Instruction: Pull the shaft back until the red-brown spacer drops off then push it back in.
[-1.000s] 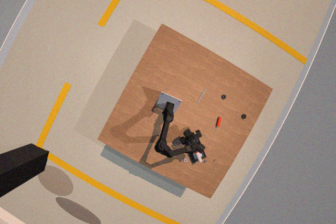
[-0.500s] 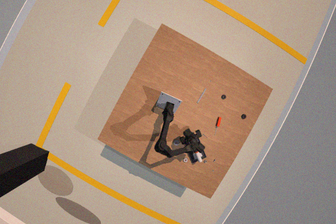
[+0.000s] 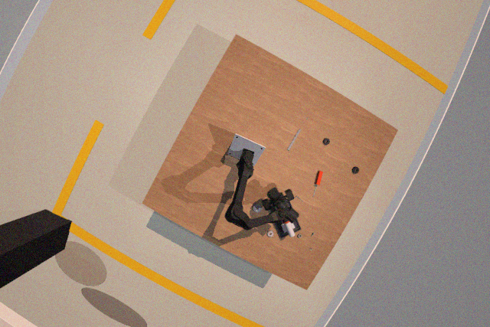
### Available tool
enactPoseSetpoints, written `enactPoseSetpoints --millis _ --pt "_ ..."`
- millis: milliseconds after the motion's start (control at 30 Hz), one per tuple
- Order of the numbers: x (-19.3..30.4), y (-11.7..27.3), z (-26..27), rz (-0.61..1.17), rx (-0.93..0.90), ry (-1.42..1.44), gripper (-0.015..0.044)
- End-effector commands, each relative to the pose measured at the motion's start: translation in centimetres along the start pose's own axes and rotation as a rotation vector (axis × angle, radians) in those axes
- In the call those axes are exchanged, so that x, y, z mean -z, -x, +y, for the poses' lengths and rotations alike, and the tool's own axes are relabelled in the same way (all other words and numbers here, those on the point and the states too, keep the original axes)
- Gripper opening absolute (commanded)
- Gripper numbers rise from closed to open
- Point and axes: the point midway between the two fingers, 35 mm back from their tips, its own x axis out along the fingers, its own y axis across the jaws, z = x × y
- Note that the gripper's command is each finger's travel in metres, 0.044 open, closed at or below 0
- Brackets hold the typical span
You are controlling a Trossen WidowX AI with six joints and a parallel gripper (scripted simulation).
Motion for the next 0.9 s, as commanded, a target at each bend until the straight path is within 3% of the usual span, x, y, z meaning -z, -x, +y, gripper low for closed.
enactPoseSetpoints --millis 0,867 --pt "-0.16 0.00 -0.02 -0.002 0.001 -0.002 0.0000" --pt "-0.42 0.00 -0.02 -0.002 0.001 -0.001 0.0000"
